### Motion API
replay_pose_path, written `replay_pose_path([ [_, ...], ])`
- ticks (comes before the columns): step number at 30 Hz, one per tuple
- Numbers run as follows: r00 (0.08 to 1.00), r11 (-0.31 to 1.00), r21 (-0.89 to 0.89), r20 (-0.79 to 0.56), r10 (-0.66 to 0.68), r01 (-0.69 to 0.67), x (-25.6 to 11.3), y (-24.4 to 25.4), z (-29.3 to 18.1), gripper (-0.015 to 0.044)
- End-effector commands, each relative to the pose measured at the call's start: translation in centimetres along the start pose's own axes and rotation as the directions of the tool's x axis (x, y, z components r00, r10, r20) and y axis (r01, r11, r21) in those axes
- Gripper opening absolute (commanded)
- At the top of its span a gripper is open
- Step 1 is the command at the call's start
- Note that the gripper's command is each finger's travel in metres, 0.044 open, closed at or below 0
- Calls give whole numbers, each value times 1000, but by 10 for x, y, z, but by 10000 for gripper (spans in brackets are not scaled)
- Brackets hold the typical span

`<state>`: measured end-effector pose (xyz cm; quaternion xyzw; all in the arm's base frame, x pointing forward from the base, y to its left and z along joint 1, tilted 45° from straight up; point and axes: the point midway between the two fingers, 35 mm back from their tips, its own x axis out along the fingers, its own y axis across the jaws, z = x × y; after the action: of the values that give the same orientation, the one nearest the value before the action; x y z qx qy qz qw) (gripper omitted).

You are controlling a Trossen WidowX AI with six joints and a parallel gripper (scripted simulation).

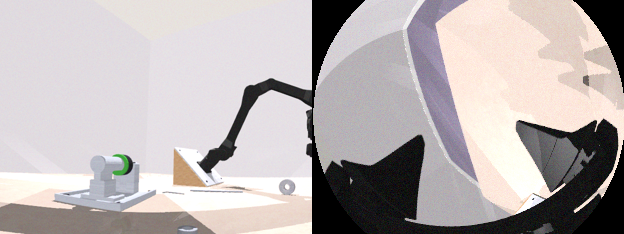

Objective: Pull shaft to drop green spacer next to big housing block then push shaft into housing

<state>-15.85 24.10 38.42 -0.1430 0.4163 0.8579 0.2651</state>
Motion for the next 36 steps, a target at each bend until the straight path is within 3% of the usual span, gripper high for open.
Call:
replay_pose_path([
  [1,990,990,85,82,-118,111,-13,-51,17,440],
  [9,886,902,294,251,-391,315,-79,-158,32,440],
  [19,634,696,512,328,-700,504,-197,-276,-3,440],
  [27,469,560,625,327,-820,544,-282,-349,-74,440],
  [36,281,422,750,319,-905,509,-362,-398,-210,440],
])
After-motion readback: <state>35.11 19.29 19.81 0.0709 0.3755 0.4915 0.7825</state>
